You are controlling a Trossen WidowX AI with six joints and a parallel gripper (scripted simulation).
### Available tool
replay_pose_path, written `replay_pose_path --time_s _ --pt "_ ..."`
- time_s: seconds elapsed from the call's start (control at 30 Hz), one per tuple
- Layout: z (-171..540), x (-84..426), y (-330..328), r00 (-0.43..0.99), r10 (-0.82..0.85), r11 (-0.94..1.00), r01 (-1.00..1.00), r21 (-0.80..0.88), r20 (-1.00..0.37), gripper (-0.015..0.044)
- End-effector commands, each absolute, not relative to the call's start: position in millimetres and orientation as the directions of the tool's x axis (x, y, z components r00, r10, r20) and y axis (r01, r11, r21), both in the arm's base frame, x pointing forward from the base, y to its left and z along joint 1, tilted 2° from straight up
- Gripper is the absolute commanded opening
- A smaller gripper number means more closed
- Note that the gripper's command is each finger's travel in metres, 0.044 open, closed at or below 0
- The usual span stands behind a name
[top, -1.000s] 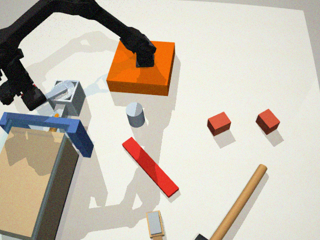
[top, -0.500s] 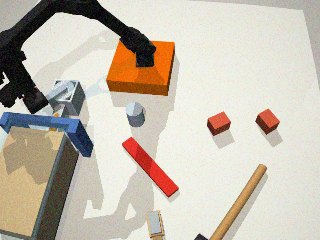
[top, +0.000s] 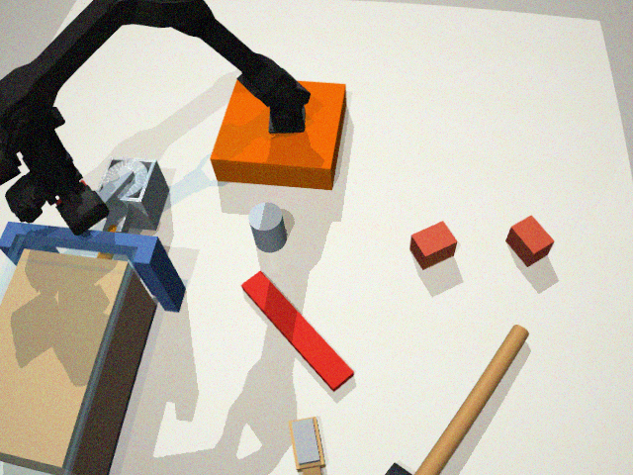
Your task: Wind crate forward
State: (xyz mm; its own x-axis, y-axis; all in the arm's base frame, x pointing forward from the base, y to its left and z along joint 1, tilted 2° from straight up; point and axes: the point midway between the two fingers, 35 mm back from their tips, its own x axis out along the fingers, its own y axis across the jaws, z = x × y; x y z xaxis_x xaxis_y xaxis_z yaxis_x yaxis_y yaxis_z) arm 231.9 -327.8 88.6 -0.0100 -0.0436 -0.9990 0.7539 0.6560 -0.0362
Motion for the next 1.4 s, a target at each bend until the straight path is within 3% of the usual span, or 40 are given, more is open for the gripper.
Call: replay_pose_path --time_s 0.0,1.37 --pt "90 241 -307 -0.001 -0.01 0.673 0.74 -0.008 -1.0 0.0" --pt "89 240 -245 -0.001 -0.005 0.673 0.74 -0.004 -1.0 0.0"
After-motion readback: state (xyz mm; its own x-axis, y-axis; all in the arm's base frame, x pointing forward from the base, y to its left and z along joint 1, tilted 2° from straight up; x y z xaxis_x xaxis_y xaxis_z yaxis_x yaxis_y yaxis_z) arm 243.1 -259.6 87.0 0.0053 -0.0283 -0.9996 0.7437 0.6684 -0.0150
